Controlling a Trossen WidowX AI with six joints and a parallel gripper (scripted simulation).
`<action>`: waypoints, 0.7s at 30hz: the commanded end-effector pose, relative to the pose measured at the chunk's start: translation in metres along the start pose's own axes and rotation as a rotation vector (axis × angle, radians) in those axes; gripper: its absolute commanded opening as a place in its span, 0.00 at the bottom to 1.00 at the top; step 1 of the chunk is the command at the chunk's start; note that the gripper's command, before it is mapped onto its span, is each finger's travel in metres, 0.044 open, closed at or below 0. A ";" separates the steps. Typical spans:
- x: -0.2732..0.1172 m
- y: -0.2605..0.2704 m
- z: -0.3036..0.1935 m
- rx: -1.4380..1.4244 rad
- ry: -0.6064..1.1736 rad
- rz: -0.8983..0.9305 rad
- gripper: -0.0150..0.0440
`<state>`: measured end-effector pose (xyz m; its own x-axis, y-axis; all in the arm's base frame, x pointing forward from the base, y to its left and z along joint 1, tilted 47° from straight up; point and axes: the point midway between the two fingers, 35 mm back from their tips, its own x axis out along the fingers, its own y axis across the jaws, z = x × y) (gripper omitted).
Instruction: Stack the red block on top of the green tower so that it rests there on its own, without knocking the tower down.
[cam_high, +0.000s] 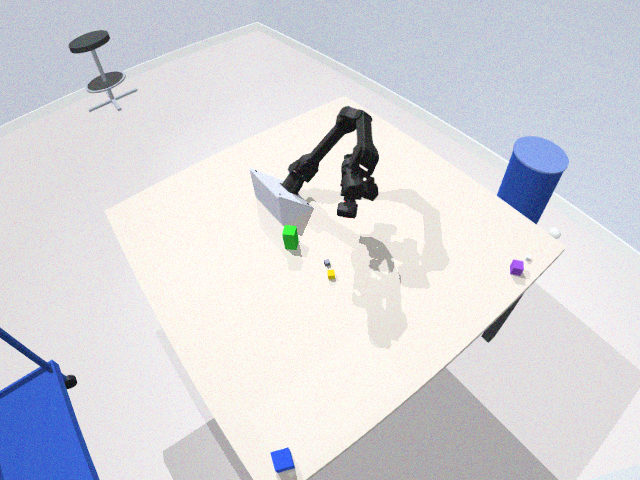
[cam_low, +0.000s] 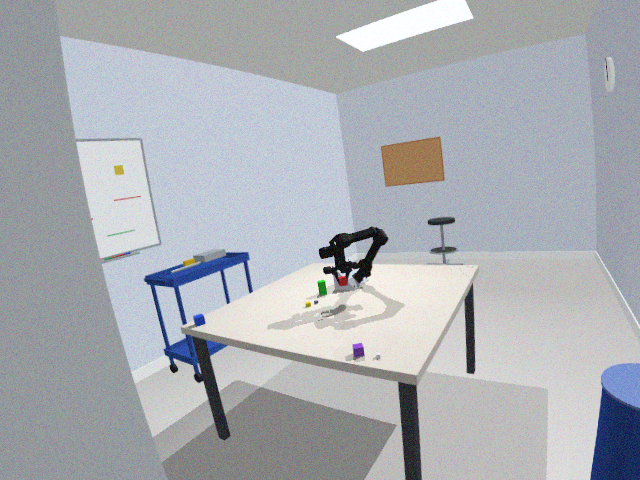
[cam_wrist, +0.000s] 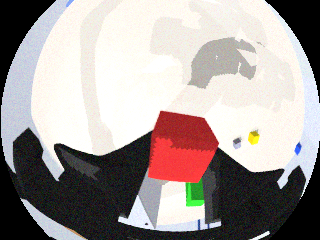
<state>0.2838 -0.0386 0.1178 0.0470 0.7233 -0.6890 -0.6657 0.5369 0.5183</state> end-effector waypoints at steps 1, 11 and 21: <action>-0.016 -0.002 0.000 -0.004 0.006 0.003 0.25; -0.022 -0.001 -0.001 -0.004 0.006 0.002 0.25; -0.030 -0.046 -0.062 -0.002 0.018 -0.029 0.25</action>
<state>0.2749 -0.0953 0.1014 0.0612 0.7015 -0.7100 -0.6676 0.5576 0.4933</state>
